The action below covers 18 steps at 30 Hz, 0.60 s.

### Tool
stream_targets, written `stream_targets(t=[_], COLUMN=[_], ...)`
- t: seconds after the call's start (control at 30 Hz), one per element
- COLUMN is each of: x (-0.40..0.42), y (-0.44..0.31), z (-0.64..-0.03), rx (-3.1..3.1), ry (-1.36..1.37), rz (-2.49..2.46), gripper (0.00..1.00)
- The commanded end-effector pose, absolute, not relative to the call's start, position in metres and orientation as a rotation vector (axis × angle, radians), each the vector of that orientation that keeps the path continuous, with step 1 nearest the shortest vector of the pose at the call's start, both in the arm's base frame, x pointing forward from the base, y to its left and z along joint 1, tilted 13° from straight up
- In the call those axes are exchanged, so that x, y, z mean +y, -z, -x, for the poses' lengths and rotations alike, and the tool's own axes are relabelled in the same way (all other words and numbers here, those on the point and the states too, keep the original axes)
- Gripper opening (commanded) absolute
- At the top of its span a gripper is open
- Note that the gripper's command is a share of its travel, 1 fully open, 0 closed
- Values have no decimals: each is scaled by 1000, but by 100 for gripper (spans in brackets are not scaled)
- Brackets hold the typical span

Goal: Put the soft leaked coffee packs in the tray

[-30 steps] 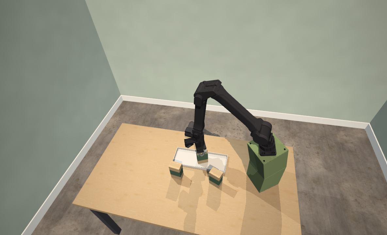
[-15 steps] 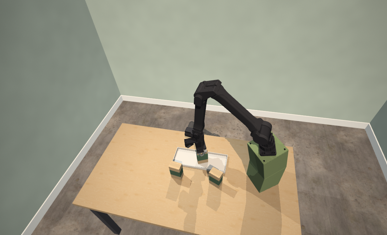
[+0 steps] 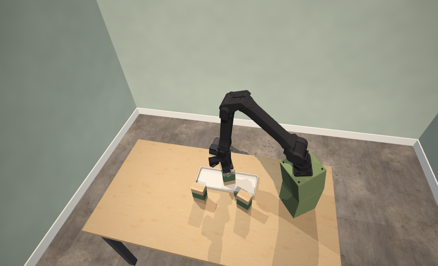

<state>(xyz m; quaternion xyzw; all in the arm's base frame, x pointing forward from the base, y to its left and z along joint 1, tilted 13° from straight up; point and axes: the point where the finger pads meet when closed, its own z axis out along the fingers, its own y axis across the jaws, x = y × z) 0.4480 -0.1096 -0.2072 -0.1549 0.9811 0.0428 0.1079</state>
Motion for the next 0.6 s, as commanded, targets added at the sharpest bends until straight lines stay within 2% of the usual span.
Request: stream_targets(t=[0.0, 0.17, 0.57], x=[-108, -109, -125], y=[208, 206, 120], z=[-459, -460, -434], rx=[2872, 2870, 2874], ry=[-113, -111, -115], rz=[459, 458, 451], gripper=[79, 79, 79])
